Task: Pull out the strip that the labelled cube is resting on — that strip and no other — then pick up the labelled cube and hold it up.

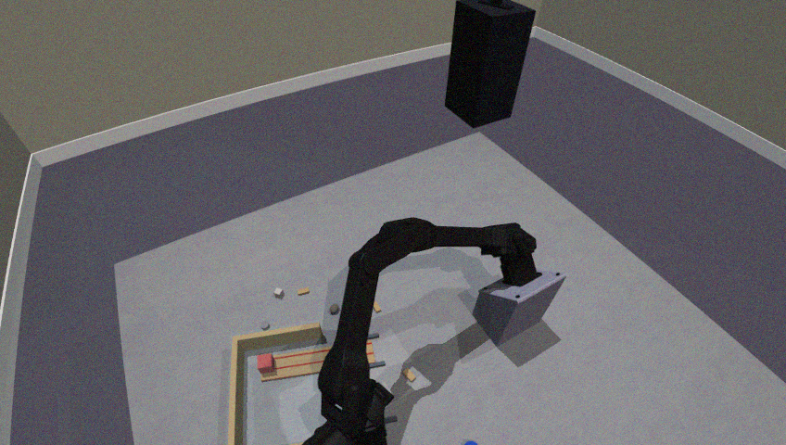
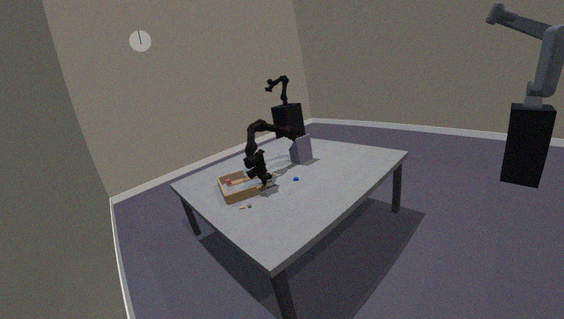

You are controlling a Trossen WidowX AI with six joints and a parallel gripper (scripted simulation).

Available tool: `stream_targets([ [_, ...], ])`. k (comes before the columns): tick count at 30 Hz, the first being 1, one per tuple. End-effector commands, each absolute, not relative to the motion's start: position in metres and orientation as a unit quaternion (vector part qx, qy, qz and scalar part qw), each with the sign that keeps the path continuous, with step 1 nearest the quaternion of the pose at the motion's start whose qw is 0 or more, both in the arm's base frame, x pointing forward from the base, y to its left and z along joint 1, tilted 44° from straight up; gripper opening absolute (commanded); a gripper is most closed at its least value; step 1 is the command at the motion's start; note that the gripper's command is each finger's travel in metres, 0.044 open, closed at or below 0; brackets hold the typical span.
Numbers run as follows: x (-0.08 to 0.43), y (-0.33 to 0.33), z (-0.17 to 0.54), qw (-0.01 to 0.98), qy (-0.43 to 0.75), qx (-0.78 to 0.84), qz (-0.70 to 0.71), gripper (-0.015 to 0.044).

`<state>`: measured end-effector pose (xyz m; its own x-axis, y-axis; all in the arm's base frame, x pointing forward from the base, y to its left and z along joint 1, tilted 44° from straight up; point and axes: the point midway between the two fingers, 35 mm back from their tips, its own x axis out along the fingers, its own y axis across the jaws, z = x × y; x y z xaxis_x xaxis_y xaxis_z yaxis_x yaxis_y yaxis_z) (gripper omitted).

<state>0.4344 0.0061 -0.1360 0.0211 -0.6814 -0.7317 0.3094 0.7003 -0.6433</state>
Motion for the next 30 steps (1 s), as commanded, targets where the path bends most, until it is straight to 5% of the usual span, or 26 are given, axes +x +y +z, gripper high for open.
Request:
stream_targets([
  [1, 0.428, 0.003, -0.141, 0.693, 0.606, -0.158, -0.357, 0.0],
  [30, 0.385, 0.012, -0.153, 0.693, 0.606, -0.158, -0.357, 0.0],
])
